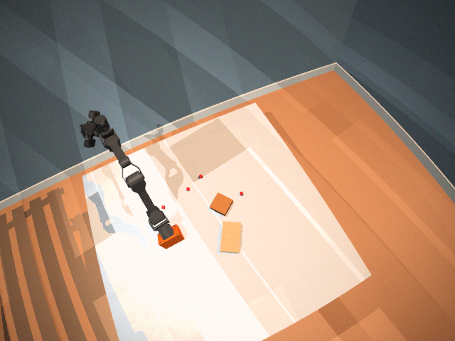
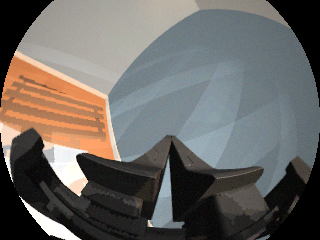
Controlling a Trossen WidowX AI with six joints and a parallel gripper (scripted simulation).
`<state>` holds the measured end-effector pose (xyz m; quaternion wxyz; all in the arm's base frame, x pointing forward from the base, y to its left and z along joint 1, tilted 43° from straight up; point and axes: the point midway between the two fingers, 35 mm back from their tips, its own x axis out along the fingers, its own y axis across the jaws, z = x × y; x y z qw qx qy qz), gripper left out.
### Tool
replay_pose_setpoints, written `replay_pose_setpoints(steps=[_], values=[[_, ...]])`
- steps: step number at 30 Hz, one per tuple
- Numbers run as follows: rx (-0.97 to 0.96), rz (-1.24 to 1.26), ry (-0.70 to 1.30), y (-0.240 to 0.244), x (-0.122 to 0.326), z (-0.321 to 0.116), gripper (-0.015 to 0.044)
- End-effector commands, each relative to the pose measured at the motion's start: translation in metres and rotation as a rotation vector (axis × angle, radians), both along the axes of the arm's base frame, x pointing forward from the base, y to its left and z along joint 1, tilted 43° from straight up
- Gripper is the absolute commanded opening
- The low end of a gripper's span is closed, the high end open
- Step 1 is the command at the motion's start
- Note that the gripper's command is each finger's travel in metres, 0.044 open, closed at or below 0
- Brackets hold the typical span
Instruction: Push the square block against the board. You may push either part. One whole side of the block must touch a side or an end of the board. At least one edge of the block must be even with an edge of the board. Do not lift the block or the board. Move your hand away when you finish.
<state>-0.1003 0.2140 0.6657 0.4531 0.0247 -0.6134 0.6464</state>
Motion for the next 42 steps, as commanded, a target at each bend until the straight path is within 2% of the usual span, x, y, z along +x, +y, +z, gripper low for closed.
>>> replay_pose_setpoints(steps=[1, 22, 42], values=[[-0.108, -0.026, 0.019, 0.030, 0.011, -0.019, 0.0000], [-0.581, -0.207, 0.260, 0.121, 0.107, -0.111, 0.0000], [-0.904, -0.423, 0.585, 0.147, 0.223, -0.207, 0.0000]])
